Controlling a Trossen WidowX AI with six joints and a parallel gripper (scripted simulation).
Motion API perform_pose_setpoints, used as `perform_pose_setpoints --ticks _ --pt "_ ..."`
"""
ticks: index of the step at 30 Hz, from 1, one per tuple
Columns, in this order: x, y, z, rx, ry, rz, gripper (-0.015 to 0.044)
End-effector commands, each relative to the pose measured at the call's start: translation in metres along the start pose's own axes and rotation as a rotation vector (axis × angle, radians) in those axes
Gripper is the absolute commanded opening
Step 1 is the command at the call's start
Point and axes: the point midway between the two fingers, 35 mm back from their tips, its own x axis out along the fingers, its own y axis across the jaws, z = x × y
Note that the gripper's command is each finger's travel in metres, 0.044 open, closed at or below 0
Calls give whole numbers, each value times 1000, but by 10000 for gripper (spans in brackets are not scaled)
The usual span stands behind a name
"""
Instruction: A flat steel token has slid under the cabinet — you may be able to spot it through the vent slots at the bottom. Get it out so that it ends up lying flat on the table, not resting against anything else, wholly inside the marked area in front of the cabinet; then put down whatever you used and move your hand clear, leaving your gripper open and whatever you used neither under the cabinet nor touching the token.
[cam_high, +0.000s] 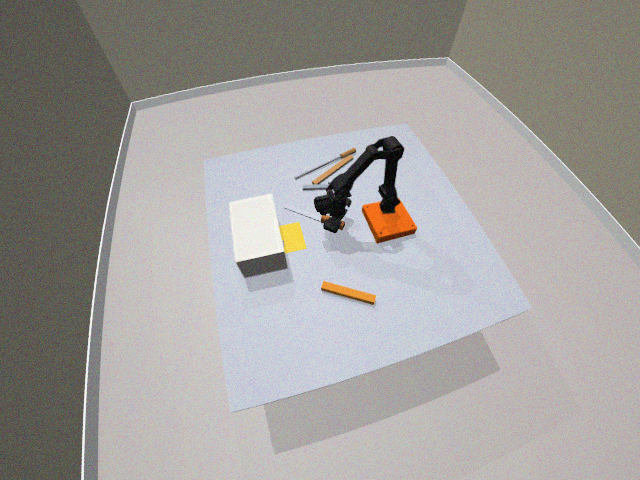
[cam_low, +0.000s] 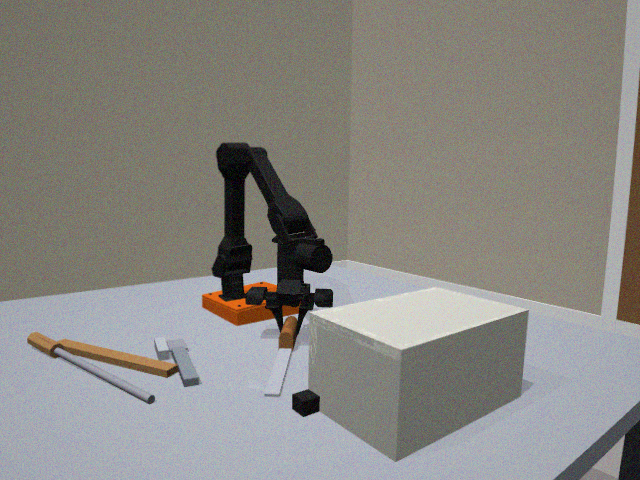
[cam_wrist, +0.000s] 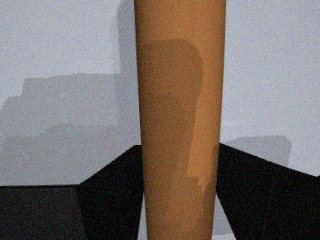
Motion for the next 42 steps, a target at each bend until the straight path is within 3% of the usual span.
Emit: perform_pose_setpoints --ticks 1,42 --pt "-1 4 -3 0 -2 2 0" --pt "-1 36 -32 0 1 5 0"
